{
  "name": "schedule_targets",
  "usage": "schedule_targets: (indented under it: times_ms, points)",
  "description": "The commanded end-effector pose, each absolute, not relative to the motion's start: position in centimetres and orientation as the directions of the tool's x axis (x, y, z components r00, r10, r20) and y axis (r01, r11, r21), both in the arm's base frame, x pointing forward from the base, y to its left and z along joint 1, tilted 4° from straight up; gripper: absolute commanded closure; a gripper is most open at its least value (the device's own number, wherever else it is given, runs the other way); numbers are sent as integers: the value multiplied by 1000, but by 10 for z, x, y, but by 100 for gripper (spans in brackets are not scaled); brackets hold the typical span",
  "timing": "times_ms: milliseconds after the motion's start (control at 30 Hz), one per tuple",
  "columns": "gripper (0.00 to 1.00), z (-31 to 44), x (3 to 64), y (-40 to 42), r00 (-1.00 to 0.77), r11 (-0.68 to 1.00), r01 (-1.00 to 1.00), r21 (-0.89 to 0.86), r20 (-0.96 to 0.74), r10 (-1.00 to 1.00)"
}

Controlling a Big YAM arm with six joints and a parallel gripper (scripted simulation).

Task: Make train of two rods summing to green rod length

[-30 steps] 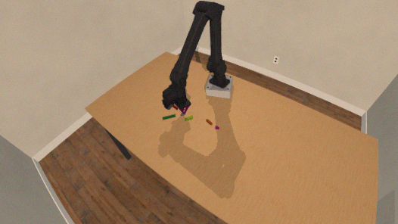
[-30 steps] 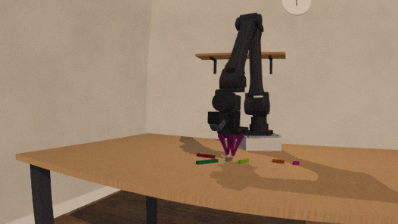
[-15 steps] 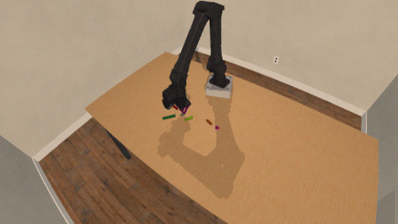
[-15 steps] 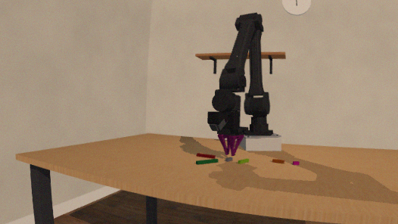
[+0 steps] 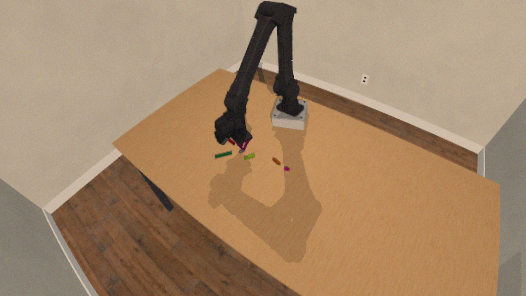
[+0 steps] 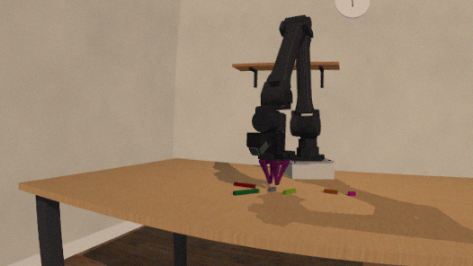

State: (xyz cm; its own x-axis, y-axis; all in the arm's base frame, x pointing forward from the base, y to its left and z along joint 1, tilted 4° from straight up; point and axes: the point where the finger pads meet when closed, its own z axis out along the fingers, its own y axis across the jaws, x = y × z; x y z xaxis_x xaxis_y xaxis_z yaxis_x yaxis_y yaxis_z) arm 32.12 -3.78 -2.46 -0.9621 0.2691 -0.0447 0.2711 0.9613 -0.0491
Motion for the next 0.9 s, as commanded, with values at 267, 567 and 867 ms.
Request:
schedule_targets:
  times_ms: [267,567,867]
  points:
    - [78,-15,341,-46,-959,961,274,-46,-84,270]
    - [78,-15,341,-46,-959,961,274,-46,-84,270]
    - [78,-20,335,-45,-961,961,273,-49,-65,270]
